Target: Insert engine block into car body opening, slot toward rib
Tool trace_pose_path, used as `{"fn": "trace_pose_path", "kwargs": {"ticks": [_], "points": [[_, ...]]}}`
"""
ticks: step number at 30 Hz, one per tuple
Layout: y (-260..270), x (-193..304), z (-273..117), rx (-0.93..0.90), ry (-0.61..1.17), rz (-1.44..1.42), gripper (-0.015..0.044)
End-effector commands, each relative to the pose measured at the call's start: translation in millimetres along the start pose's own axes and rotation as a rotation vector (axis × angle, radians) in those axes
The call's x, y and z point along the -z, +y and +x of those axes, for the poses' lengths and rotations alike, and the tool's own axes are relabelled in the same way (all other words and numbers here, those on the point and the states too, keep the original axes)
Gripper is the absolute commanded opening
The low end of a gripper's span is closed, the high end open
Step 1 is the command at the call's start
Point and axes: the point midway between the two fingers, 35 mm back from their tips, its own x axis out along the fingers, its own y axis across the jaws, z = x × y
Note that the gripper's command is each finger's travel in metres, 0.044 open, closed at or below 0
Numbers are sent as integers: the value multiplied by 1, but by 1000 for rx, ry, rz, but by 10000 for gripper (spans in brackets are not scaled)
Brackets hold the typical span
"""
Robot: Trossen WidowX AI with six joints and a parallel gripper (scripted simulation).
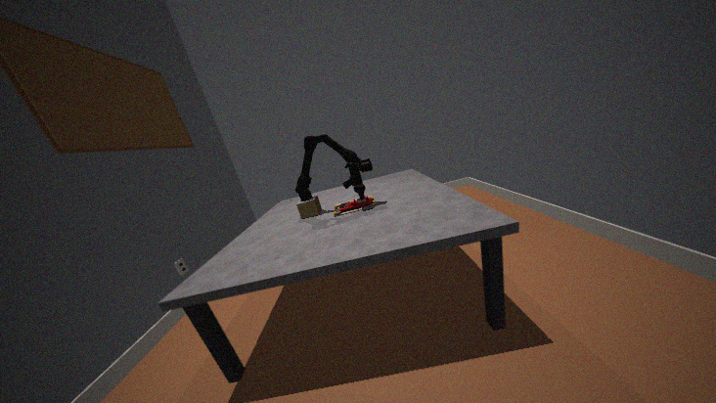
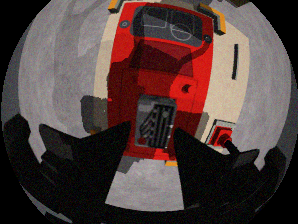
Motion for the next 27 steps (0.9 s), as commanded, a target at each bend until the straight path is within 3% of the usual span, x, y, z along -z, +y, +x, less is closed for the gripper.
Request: {"fn": "trace_pose_path", "kwargs": {"ticks": [1, 7, 24, 27], "points": [[0, 0, 0, 1, 0, 0, 290], [0, 0, 0, 1, 0, 0, 440], [-2, -2, -14, -4, -1, -3, 440], [-2, -2, -14, -4, -1, -3, 361]]}}
